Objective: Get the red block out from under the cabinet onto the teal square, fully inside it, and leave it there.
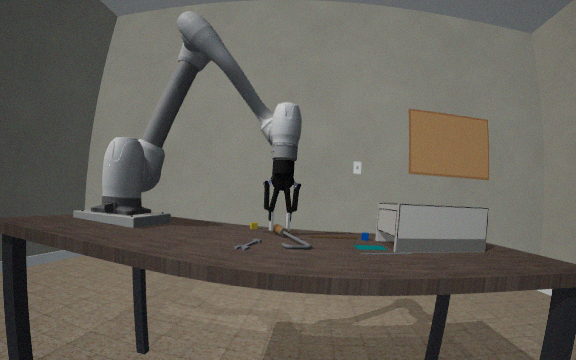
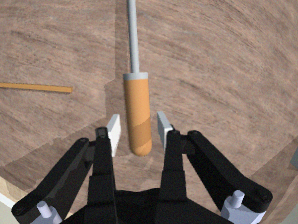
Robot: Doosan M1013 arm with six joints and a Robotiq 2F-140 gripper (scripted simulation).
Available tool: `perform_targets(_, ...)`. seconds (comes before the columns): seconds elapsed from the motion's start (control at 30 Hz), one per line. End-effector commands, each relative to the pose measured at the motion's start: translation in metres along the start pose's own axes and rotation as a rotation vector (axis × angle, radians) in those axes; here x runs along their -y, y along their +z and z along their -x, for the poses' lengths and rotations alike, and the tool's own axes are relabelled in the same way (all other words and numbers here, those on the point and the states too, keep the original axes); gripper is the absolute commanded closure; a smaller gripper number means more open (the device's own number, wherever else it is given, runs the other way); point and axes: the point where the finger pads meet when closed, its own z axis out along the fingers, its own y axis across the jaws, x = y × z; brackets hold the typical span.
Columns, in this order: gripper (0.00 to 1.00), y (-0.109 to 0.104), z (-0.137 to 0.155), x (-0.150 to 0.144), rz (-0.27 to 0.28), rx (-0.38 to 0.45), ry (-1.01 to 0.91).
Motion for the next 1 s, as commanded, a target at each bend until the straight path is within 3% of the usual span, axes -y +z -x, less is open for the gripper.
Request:
perform_targets(0.0,0.66,0.0054,-0.0031,-0.0004,0.000,-0.006,-0.005)
perform_targets(0.97,0.66,0.0126,-0.0032,-0.0004,0.000,-0.006,-0.005)
